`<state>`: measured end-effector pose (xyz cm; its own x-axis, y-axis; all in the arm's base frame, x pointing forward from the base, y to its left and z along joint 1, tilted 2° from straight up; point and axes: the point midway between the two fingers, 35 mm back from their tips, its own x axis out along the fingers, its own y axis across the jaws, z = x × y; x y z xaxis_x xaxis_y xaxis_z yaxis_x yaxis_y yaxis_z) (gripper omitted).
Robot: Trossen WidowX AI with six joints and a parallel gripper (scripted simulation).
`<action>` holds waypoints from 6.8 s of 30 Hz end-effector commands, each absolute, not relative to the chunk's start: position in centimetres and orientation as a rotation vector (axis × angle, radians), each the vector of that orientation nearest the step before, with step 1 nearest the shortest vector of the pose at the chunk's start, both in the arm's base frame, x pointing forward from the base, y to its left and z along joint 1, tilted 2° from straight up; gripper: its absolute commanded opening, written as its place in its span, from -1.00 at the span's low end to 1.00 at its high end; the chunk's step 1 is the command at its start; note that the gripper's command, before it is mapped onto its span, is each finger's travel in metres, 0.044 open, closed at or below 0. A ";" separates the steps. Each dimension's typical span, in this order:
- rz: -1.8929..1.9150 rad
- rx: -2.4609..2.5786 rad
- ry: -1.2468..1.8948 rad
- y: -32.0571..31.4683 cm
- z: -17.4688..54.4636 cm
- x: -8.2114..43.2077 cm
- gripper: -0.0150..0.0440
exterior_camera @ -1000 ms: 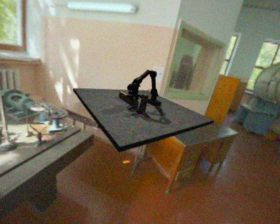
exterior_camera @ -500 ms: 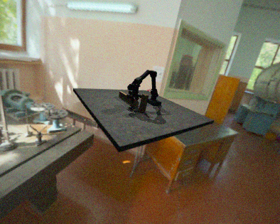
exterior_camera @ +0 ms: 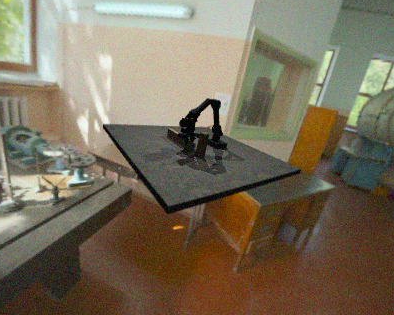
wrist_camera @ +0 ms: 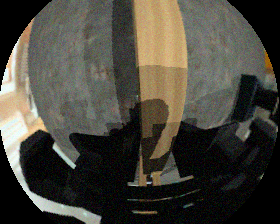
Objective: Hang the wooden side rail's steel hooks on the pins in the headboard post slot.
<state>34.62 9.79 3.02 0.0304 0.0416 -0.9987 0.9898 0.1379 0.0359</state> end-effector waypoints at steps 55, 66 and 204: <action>-1.050 1.143 1.272 9.8 4.3 34.7 -0.49; -1.050 1.143 1.272 9.8 4.5 34.7 -0.49; -1.050 1.144 1.272 10.4 5.5 35.2 -0.49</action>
